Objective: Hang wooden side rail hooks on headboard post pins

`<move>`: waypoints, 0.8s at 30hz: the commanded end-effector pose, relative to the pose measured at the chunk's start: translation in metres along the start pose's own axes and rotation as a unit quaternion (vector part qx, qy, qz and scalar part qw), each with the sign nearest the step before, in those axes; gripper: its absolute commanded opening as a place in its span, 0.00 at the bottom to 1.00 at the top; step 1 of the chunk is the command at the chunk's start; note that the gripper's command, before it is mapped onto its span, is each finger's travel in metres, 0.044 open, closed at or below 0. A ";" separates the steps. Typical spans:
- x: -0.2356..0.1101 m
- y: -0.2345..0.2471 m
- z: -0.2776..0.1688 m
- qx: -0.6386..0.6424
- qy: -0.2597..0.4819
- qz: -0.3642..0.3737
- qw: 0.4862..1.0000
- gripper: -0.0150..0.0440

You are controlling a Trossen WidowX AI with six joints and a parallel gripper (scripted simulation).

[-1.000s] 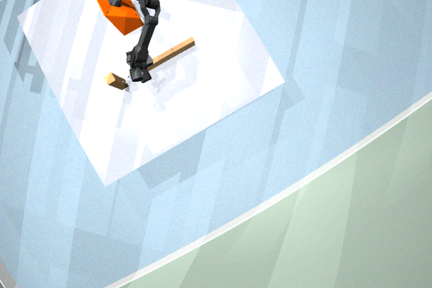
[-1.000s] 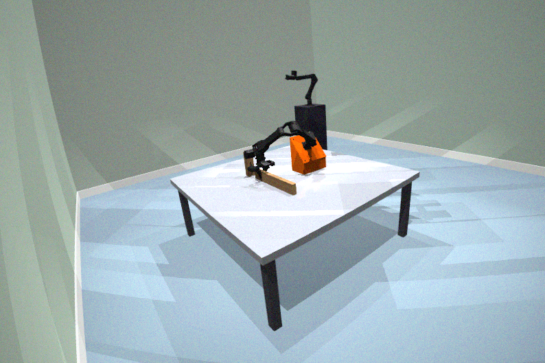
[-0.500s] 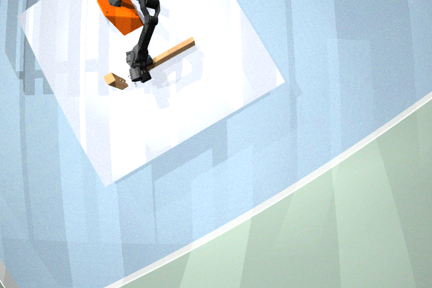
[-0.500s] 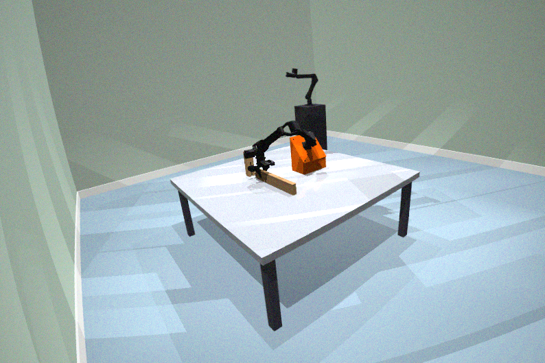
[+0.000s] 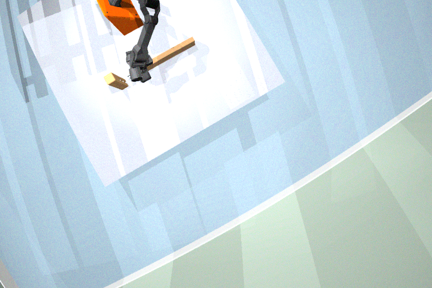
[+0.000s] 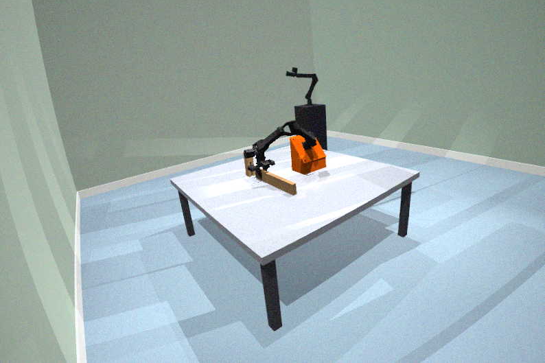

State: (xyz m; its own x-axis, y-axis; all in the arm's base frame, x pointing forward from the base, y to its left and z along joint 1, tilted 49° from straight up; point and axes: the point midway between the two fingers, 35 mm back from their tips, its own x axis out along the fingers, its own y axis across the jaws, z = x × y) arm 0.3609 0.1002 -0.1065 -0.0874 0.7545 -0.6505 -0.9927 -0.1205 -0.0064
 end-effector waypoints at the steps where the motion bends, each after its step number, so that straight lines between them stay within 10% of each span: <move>1: -0.006 -0.004 -0.002 -0.002 0.002 -0.008 1.000 0.25; 24: -0.010 -0.004 -0.002 -0.002 0.002 -0.008 1.000 0.25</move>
State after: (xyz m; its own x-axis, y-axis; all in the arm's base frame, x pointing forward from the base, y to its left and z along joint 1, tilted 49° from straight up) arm 0.3610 0.0978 -0.1040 -0.0889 0.7538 -0.6510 -0.9922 -0.1240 -0.0082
